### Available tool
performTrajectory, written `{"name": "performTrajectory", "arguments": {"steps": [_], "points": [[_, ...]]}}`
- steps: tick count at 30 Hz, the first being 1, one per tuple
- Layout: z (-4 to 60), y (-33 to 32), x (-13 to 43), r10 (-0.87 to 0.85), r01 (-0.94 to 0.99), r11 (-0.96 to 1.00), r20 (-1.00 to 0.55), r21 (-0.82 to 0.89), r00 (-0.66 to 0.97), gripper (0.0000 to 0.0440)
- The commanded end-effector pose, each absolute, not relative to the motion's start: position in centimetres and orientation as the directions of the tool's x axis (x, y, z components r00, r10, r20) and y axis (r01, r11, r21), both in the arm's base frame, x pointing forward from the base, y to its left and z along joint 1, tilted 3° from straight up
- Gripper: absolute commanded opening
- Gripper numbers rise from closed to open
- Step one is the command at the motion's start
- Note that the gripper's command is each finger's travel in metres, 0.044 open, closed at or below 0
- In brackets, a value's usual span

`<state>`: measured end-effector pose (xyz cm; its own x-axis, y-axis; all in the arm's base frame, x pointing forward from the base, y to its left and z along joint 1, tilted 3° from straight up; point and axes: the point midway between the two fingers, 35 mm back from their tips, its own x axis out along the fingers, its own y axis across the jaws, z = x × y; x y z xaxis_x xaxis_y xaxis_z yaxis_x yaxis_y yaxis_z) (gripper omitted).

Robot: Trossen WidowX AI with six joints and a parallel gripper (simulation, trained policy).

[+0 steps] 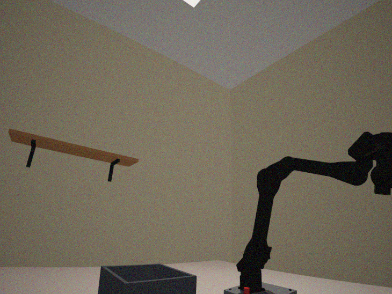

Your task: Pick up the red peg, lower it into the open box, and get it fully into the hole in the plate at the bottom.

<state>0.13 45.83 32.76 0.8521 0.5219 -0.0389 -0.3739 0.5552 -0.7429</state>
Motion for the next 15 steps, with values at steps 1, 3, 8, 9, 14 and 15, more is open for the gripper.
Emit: {"name": "performTrajectory", "arguments": {"steps": [1, 3, 8, 9, 14, 15], "points": [[32.9, 45.7, 0.5, 0.527, -0.385, 0.559, -0.043, -0.734, 0.849, 0.0422], [32.9, 45.5, 1.7, 0.536, -0.411, 0.568, -0.058, -0.713, 0.842, 0.044], [31.4, 44.0, 6.8, 0.541, -0.505, 0.591, -0.156, -0.629, 0.826, 0.044], [30.9, 43.6, 7.8, 0.541, -0.528, 0.594, -0.185, -0.608, 0.821, 0.044], [28.3, 40.7, 11.7, 0.517, -0.616, 0.619, -0.338, -0.486, 0.786, 0.044], [27.8, 40.1, 12.4, 0.508, -0.626, 0.629, -0.366, -0.462, 0.78, 0.044]]}}
